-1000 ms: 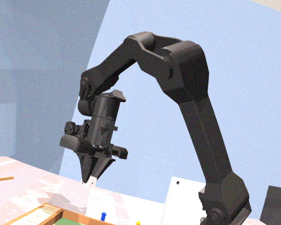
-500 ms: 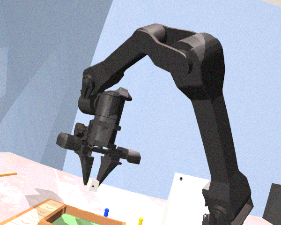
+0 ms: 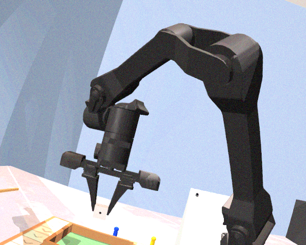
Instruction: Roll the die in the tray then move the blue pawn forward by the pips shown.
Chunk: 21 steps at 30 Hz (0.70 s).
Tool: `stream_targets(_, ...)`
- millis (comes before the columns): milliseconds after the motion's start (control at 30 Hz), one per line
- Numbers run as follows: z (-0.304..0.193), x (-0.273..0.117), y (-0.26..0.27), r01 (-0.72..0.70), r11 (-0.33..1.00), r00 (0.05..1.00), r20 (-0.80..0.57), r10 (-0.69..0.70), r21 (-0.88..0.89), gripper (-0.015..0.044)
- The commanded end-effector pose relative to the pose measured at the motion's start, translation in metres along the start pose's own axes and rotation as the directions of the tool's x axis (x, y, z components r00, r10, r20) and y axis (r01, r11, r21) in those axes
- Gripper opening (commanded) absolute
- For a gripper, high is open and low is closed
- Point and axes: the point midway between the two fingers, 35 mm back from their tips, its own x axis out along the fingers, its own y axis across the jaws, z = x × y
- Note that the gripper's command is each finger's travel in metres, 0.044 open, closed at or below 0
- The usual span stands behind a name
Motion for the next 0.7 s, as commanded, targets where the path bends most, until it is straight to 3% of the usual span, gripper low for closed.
stream_targets(0, -0.010, 0.003, -0.003, -0.005, 0.993, 1.000, -0.004, 0.005, 0.115, 0.0000)
stream_targets(233, -0.012, 0.005, -0.005, 0.006, 0.991, 1.000, 0.013, -0.008, 0.135, 0.0000)
stream_targets(667, -0.009, 0.018, -0.016, 0.114, 0.981, 0.906, 0.388, -0.168, 0.159, 0.0000)
